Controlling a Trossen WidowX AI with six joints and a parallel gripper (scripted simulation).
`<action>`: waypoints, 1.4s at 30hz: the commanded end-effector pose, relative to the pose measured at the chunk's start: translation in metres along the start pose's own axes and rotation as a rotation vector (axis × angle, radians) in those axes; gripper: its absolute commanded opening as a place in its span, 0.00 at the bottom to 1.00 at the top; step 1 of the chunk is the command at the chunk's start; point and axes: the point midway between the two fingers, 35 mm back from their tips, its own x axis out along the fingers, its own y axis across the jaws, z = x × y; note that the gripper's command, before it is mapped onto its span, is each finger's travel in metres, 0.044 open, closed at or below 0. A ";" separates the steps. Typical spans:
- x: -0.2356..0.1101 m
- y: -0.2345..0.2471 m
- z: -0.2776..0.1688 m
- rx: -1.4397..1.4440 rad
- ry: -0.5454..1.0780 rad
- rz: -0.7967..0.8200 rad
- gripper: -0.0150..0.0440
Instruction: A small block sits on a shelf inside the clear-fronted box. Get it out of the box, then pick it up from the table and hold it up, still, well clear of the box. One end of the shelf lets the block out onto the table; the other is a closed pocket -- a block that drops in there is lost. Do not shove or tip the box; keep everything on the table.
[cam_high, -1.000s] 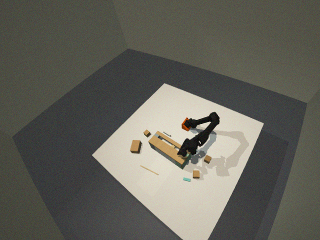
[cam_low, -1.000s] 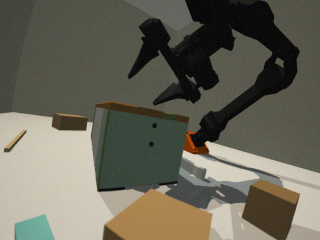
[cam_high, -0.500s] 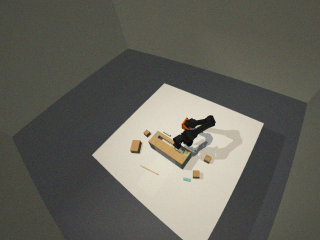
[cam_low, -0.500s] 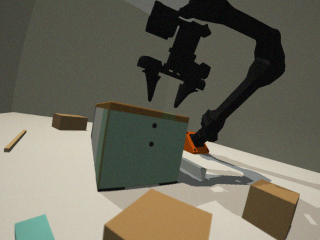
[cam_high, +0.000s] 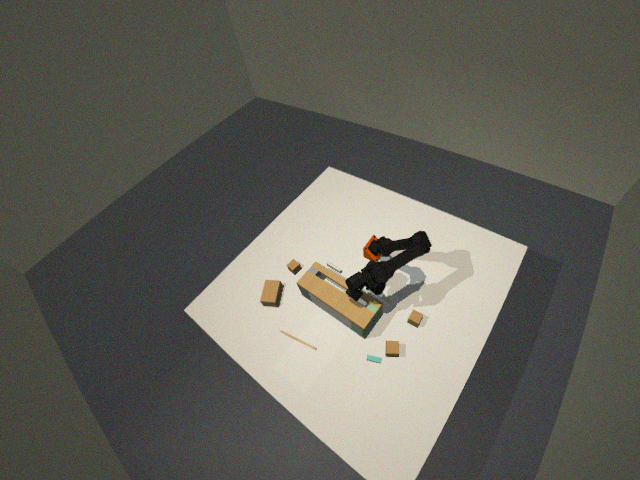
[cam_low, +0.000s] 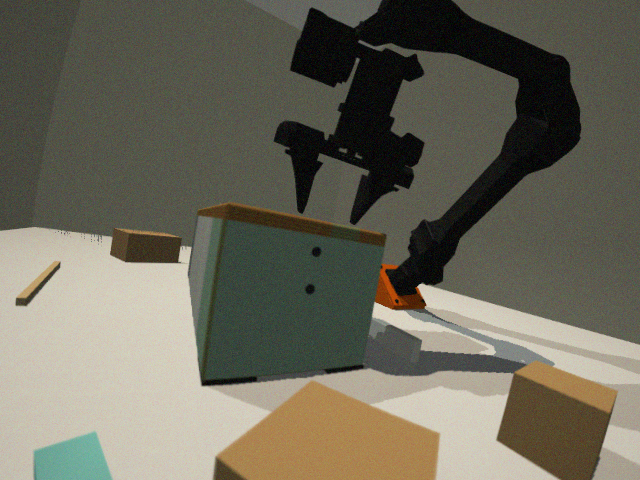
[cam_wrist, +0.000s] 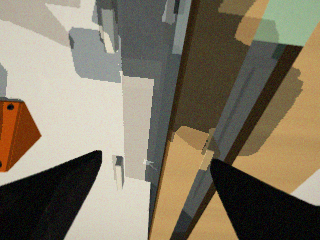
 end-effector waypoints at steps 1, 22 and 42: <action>0.007 -0.001 0.002 0.004 -0.004 0.001 0.93; 0.040 -0.005 0.011 0.004 -0.005 0.000 0.93; 0.057 -0.006 0.001 -0.001 -0.002 0.000 0.93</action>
